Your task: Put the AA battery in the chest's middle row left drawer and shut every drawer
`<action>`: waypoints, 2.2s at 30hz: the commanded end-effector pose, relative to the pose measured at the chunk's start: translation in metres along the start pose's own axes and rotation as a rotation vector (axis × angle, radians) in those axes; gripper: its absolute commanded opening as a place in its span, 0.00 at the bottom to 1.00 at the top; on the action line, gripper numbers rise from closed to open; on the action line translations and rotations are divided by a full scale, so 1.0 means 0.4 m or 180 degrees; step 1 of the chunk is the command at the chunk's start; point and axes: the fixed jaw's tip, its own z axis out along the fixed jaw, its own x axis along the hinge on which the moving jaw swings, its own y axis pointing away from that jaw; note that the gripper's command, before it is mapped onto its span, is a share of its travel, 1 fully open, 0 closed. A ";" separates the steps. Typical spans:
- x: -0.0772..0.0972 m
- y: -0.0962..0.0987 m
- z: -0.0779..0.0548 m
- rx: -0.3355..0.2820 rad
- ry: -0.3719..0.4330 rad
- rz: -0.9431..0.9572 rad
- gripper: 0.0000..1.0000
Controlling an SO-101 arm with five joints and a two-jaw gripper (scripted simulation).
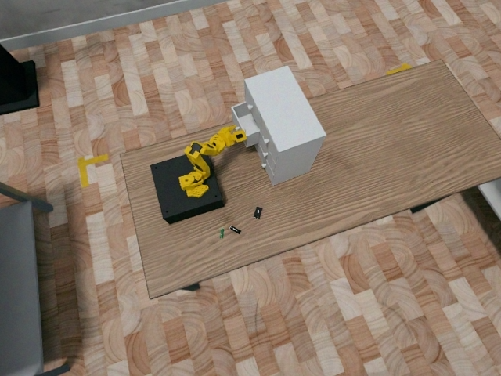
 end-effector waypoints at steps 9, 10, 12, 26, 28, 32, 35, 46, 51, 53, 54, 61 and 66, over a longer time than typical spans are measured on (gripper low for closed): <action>0.030 0.018 -0.008 -0.0101 0.0135 -0.0029 0.12; 0.030 0.018 -0.008 -0.0101 0.0135 -0.0029 0.12; 0.030 0.018 -0.008 -0.0101 0.0135 -0.0029 0.13; 0.030 0.018 -0.008 -0.0101 0.0135 -0.0029 0.21; 0.034 0.019 -0.012 -0.0112 0.0151 -0.0037 0.21; 0.049 0.024 -0.030 -0.0153 0.0214 -0.0069 0.21; 0.061 0.026 -0.044 -0.0185 0.0261 -0.0092 0.21; 0.094 0.027 -0.084 -0.0279 0.0403 -0.0163 0.21; 0.110 0.025 -0.104 -0.0328 0.0475 -0.0199 0.21; 0.110 0.025 -0.104 -0.0328 0.0475 -0.0199 0.21; 0.110 0.025 -0.104 -0.0328 0.0475 -0.0199 0.21; 0.110 0.025 -0.104 -0.0328 0.0475 -0.0199 0.21; 0.117 0.012 -0.102 -0.0172 0.0560 -0.0527 0.21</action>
